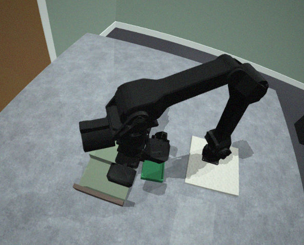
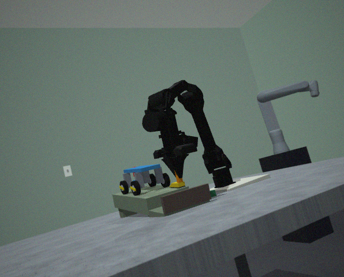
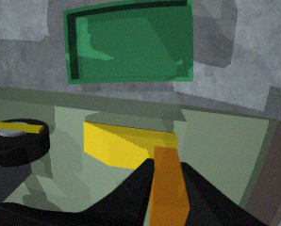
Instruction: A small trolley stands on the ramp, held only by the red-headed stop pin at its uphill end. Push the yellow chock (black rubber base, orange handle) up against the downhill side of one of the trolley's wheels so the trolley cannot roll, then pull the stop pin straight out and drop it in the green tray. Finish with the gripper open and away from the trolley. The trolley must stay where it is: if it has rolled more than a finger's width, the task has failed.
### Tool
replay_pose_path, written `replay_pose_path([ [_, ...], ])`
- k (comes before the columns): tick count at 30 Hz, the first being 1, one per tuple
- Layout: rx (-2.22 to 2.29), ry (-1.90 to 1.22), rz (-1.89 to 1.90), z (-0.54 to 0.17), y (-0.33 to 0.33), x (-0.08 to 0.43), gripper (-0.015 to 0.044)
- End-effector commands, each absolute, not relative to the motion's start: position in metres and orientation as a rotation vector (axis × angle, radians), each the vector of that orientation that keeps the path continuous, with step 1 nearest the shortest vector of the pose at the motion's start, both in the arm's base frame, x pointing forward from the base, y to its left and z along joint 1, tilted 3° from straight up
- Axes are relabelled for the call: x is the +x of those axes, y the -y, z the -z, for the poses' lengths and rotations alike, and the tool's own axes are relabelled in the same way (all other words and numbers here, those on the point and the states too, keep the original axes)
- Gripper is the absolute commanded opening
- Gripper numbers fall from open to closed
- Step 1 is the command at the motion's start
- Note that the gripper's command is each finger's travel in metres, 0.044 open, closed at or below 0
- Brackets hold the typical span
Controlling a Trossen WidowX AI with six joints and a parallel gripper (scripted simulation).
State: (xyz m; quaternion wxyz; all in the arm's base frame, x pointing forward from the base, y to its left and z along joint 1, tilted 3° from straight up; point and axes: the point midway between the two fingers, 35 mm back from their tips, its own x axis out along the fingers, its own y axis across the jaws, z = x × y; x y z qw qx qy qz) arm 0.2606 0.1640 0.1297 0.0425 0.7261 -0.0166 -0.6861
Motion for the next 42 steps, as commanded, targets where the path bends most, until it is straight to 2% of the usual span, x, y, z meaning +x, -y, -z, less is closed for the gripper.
replay_pose_path([
  [1,2.221,0.052,2.092,-0.129,-0.161,0.261,0.0000],
  [42,2.218,0.049,2.098,-0.131,-0.129,0.261,0.0000],
])
